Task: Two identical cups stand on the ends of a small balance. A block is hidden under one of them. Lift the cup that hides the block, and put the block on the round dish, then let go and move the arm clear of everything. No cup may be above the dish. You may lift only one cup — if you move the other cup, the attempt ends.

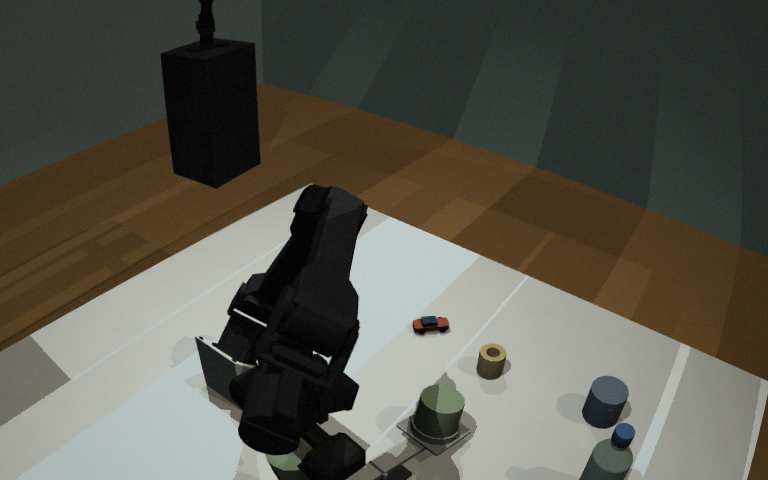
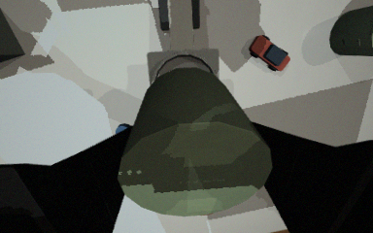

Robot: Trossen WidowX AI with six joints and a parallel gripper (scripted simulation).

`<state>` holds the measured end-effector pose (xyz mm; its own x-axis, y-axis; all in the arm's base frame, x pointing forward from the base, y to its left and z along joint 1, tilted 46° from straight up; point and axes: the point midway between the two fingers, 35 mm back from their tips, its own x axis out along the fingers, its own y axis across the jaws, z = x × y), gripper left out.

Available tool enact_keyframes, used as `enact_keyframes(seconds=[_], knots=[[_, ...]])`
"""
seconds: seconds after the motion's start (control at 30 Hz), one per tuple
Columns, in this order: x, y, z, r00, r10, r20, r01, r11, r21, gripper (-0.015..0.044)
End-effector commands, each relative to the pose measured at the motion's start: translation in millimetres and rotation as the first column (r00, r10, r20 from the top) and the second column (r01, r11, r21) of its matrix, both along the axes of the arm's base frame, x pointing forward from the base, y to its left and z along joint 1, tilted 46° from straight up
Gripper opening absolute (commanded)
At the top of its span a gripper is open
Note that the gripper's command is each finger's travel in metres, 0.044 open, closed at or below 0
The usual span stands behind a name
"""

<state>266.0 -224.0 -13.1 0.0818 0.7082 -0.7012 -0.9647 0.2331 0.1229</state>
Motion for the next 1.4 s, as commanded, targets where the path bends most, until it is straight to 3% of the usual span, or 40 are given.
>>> enact_keyframes(seconds=[0.0,1.0,1.37], knots=[[0.0,-0.4,-0.2,1.000,-0.002,0.001,0.002,1.000,-0.001,0.0000],[-1.0,-1.1,-1.5,1.000,-0.002,0.001,0.002,1.000,-0.002,0.0000],[-74.4,-28.9,-76.0,1.000,-0.006,-0.003,0.006,1.000,-0.024,0.0000]])
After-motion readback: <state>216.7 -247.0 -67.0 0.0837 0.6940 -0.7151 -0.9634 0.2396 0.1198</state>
